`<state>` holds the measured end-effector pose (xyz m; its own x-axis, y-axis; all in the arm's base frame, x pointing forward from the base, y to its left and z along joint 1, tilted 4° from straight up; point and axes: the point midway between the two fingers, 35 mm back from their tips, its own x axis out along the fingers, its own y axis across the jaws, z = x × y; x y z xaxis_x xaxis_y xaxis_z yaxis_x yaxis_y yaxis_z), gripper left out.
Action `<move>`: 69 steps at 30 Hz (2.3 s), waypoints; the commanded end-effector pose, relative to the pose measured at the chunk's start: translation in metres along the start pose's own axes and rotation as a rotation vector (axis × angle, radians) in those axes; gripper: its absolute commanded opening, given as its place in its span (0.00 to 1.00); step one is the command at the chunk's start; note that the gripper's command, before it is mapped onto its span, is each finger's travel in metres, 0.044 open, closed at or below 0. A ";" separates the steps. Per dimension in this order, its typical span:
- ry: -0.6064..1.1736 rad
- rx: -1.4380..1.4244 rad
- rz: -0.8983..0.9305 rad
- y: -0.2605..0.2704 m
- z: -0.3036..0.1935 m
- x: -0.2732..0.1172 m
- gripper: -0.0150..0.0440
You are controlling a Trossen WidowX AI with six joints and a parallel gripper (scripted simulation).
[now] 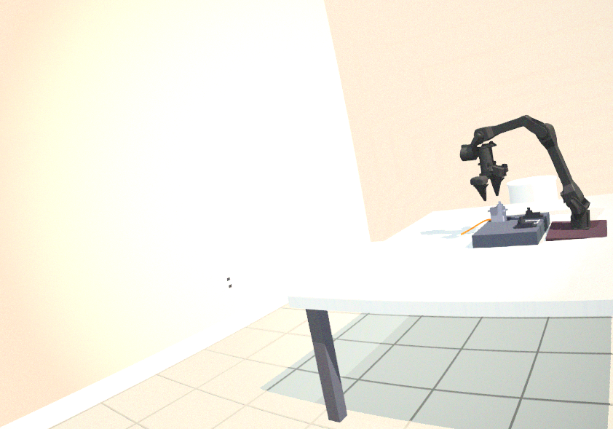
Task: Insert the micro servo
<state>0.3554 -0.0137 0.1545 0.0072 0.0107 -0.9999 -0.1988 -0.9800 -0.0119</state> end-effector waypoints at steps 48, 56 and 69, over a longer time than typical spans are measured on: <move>-0.034 -0.018 -0.009 0.006 0.003 0.046 0.37; -0.034 -0.018 -0.009 0.007 0.004 0.023 0.25; -0.034 -0.018 -0.009 0.007 0.007 0.016 0.25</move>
<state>0.3478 -0.0192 0.1360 -0.0280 0.0250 -0.9993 -0.1869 -0.9822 -0.0194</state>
